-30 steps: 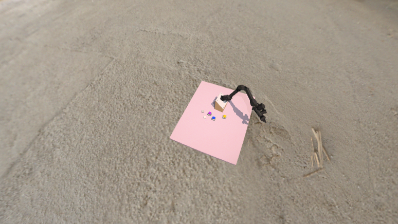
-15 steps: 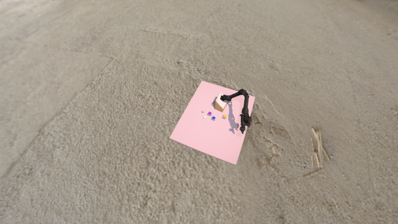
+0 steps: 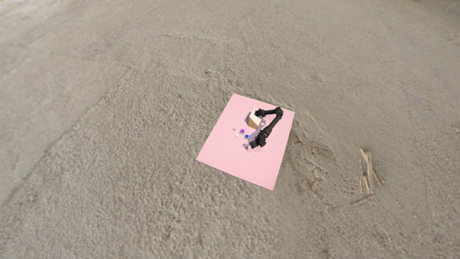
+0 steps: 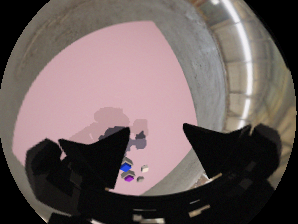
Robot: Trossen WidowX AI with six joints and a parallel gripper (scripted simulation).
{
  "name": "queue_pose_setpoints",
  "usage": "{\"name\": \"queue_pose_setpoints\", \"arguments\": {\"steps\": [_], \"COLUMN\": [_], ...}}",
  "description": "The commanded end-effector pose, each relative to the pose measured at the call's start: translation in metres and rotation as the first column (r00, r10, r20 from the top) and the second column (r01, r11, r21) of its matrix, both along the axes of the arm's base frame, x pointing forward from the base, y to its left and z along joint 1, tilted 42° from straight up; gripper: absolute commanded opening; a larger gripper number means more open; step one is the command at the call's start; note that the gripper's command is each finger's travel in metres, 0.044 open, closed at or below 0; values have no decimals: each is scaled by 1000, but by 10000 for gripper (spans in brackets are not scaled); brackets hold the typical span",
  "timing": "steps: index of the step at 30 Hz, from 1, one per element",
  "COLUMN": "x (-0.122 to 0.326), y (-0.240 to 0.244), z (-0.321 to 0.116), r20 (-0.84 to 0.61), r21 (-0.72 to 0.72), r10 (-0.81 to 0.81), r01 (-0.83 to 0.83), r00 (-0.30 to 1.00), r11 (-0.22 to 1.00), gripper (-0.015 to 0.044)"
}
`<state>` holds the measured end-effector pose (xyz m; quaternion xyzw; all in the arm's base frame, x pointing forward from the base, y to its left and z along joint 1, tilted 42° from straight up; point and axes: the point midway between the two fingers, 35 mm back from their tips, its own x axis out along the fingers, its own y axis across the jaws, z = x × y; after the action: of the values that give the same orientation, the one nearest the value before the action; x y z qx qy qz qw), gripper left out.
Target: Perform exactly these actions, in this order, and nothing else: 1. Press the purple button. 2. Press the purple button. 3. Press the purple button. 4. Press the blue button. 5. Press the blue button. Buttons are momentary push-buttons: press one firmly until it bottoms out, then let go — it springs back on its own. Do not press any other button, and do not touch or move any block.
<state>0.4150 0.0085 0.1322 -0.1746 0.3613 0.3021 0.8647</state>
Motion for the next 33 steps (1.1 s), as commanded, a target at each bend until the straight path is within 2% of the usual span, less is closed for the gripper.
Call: {"name": "queue_pose_setpoints", "arguments": {"steps": [1, 8, 14, 16, 21, 27, 33], "x": [-28, -104, -194, -210, -212, -201, -201], "y": [-43, -104, -121, -120, -119, -81, -79], "z": [-52, -128, -173, -178, -179, -223, -224], "r20": [-184, -503, -757, -796, -799, -799, -799], "r21": [38, 126, 228, 248, 250, 252, 252], "r10": [-95, -233, -237, -219, -217, -215, -216], "r01": [103, 337, 587, 634, 638, 638, 638], "r00": [978, 833, 608, 565, 561, 561, 561], "r11": [994, 933, 777, 733, 728, 728, 728], "gripper": [400, 400, 400, 400, 400, 242, 85]}}
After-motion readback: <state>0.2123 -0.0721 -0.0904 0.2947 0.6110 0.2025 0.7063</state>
